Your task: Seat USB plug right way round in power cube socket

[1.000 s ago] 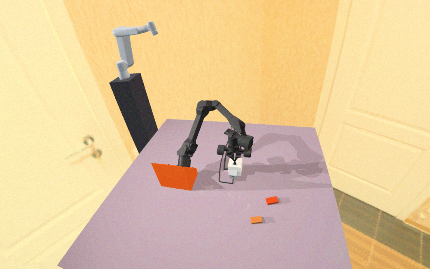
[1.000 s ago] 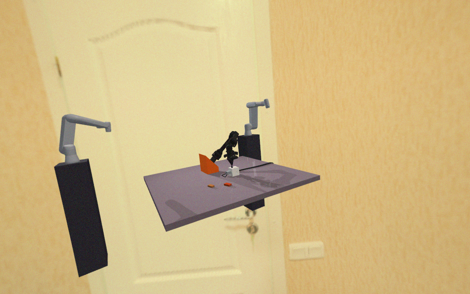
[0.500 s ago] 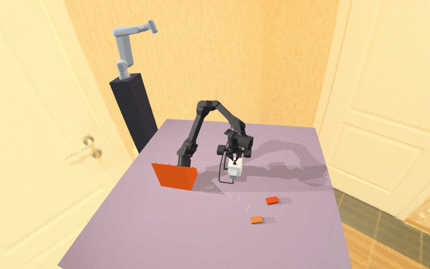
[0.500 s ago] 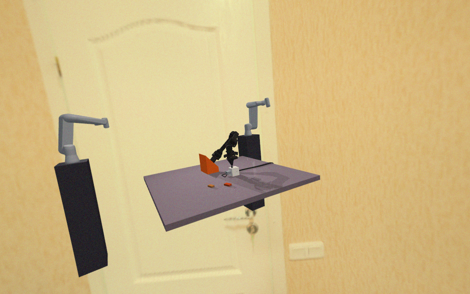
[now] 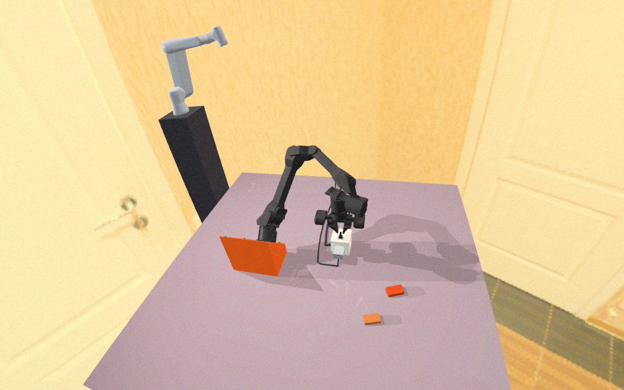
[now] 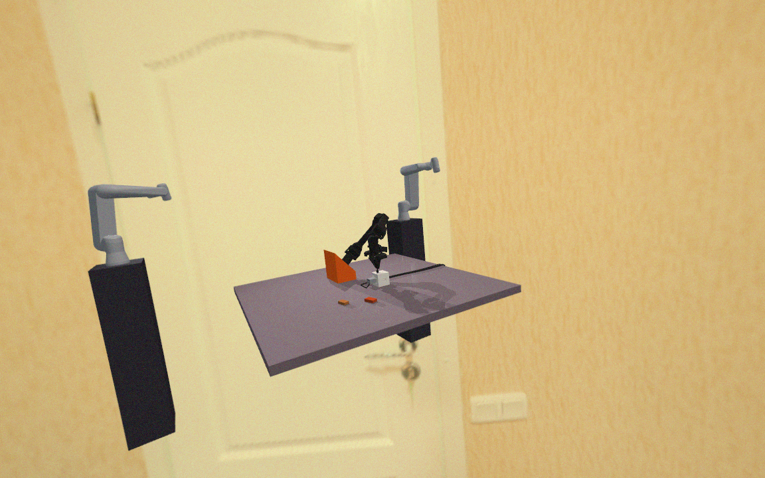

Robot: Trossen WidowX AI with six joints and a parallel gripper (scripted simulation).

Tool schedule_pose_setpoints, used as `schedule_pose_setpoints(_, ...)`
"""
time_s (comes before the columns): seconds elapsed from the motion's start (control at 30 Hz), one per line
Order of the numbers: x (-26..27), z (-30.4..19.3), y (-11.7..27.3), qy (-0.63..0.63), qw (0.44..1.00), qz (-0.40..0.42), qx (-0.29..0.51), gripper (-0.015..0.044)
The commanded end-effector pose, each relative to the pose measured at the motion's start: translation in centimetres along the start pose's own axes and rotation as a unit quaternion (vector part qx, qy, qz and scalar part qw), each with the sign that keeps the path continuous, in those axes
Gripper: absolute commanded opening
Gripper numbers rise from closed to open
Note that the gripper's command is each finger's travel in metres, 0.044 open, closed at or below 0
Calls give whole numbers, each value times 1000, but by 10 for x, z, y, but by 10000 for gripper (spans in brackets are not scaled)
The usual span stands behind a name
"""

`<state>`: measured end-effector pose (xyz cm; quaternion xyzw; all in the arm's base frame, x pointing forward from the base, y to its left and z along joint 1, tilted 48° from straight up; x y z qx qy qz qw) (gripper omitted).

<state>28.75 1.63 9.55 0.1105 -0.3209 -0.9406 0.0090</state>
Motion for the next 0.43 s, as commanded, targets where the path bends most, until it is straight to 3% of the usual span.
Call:
schedule_pose_setpoints(0.0,0,0,0,0,1000,0,0,95)
schedule_pose_setpoints(0.4,0,1,11,0,1000,0,0,95)
Point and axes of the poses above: the point midway between the two fingers, 35 mm back from their tips, its own y axis back along the fingers, its own x axis across the jaws, z = x × y, the point moved 1 cm from there along y, back along the fingers, and after that the axes turned 14 degrees about y, right-handed, at the moved point
